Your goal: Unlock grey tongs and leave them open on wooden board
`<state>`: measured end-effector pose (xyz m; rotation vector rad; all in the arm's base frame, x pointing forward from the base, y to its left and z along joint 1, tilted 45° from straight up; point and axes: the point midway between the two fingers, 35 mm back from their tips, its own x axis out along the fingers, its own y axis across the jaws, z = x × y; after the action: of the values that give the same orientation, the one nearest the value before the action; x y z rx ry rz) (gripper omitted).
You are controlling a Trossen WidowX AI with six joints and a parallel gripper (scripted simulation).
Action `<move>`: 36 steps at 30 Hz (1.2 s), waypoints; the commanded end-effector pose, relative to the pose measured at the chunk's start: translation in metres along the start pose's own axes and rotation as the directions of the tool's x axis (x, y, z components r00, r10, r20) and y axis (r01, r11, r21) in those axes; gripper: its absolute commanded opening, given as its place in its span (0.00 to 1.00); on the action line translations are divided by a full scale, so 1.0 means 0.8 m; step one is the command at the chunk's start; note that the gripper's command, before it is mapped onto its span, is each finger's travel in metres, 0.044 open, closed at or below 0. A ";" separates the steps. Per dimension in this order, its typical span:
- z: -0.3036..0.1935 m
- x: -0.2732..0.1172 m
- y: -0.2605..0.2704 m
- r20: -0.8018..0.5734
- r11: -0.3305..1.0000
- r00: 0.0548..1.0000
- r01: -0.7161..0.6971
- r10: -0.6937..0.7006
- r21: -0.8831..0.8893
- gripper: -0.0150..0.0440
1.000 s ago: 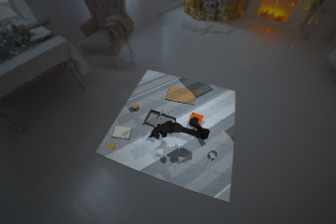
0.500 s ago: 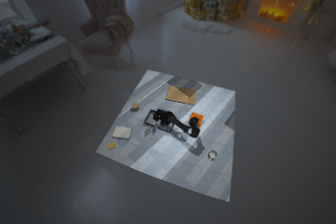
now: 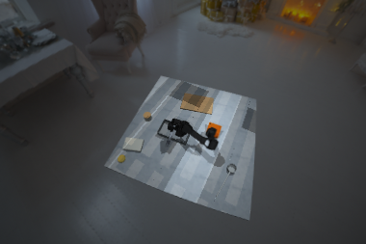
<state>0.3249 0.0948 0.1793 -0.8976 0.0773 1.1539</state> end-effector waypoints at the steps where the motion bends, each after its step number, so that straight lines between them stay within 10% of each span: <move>1: -0.001 0.007 0.002 0.000 1.000 1.000 -0.006 0.006 0.005 0.69; 36: -0.002 0.078 0.001 0.002 1.000 1.000 -0.005 0.005 0.003 0.69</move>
<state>0.3516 0.1371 0.1530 -0.9006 0.0703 1.1552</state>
